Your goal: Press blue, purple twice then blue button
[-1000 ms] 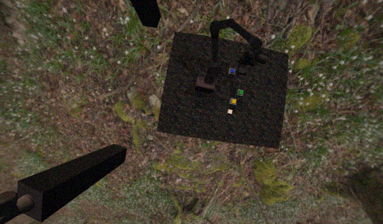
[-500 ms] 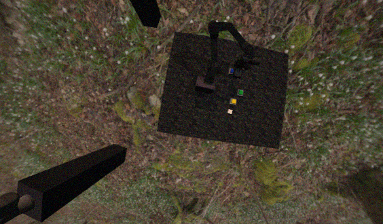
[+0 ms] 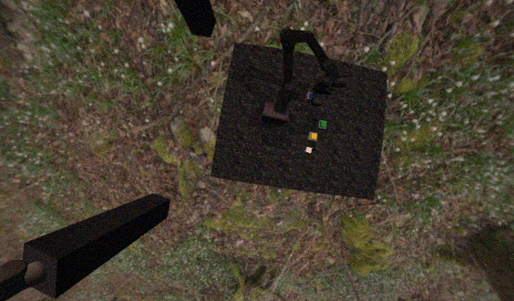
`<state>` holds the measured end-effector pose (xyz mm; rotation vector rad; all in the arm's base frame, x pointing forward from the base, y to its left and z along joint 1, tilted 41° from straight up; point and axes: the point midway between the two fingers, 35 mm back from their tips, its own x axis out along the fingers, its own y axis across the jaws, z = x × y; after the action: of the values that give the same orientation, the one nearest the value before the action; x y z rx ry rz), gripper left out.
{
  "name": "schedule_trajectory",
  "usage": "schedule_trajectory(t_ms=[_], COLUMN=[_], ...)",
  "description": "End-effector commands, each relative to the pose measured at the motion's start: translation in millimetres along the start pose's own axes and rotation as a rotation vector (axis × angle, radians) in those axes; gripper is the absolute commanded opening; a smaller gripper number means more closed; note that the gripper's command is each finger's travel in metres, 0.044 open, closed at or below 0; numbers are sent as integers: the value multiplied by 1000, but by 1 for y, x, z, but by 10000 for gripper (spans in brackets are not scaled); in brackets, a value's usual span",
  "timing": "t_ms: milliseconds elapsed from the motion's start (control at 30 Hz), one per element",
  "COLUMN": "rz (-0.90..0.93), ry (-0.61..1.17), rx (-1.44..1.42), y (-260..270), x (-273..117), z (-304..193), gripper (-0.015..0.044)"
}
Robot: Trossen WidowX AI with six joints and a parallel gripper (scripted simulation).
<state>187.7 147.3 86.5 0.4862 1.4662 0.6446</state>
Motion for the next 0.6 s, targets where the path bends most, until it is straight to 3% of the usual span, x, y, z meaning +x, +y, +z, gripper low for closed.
schedule_trajectory(t_ms=[0, 567], rz=[-4, -3], ry=[6, 6], rx=[8, 8], y=[-2, -1], x=[7, 14], z=[-2, -2], gripper=[20, 20])
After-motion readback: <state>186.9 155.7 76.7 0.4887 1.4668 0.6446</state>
